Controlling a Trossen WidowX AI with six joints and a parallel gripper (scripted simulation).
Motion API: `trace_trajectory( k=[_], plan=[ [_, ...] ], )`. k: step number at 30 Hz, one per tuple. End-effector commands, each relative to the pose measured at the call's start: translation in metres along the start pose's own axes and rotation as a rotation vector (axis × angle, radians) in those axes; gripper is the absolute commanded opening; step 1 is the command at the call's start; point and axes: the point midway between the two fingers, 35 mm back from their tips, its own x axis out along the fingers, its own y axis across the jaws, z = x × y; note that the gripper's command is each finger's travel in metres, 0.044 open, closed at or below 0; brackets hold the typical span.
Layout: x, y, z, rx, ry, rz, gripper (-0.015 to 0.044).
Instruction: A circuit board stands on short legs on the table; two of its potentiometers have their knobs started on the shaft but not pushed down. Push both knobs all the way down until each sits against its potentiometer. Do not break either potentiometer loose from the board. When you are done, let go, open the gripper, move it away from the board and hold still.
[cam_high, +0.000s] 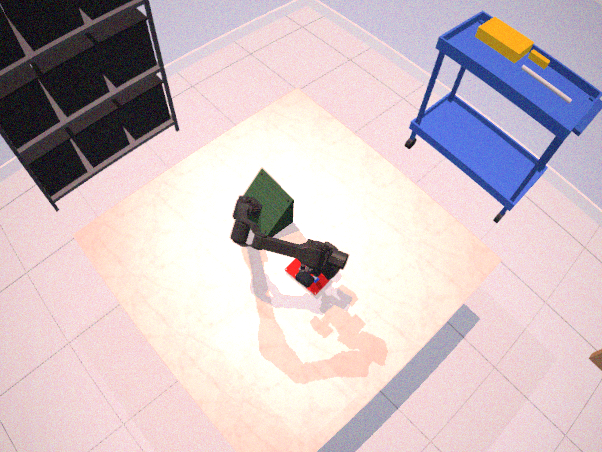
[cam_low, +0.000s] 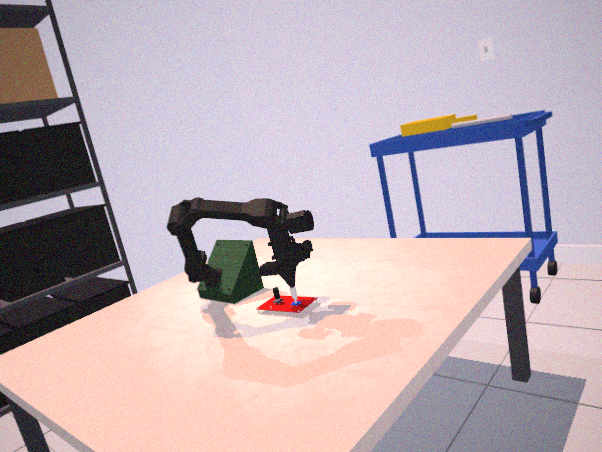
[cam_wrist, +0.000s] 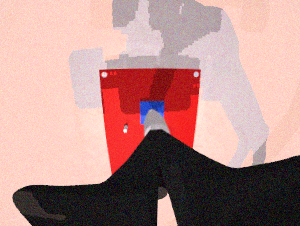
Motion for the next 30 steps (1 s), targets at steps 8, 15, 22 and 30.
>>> trace_trajectory(
  k=[8,15,22,30],
  plan=[
    [0.0216,-0.0046,0.001,0.019,0.027,-0.002,0.0],
    [0.0244,-0.0046,0.0009,0.019,0.027,-0.003,0.0],
    [0.0254,-0.0046,0.0009,0.019,0.027,-0.003,0.0],
    [0.0278,-0.0046,0.0008,0.019,0.027,-0.003,0.0]
  ],
)
